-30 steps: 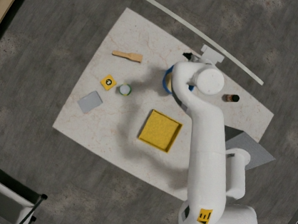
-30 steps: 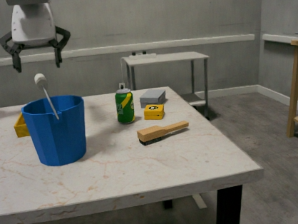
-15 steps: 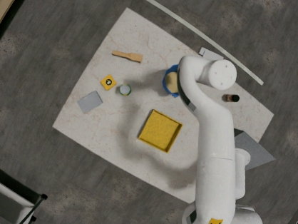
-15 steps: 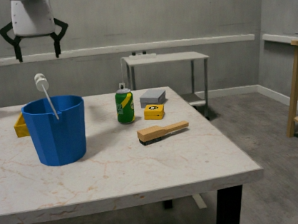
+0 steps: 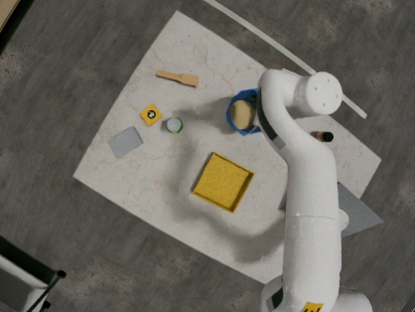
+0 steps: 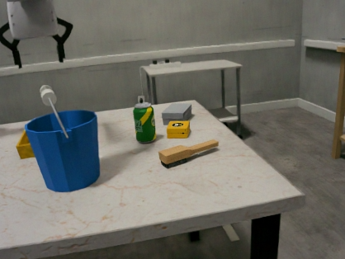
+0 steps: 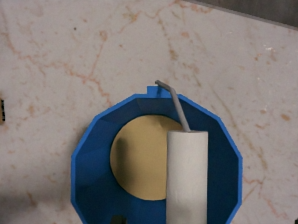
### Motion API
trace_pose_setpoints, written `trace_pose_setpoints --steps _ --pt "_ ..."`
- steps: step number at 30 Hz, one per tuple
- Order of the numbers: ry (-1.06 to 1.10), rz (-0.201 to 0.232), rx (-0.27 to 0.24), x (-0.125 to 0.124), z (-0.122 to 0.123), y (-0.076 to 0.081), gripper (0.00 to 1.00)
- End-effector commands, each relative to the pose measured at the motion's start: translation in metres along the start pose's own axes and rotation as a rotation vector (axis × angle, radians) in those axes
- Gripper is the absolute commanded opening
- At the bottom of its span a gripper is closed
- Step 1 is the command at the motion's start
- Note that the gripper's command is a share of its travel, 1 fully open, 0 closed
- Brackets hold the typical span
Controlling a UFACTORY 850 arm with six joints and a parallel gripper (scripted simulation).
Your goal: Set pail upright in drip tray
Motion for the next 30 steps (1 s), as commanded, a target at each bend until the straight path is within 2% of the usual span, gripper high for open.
trace_pose_setpoints --steps 1,17,30 --pt "0.002 -0.001 -0.007 0.000 0.001 0.001 1.00" --pt "0.002 -0.001 -0.007 0.000 0.001 0.001 1.00" --pt "0.002 0.000 -0.007 0.000 0.001 -0.010 1.00"
Point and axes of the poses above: the point where the finger pads meet when closed, its own y axis back along the fingers, its own x axis across the jaws, z = x × y, the point moved 2 cm from there along y, back along the fingers, and after that the axes turned 12 degrees about -y, right-handed, at the moved point
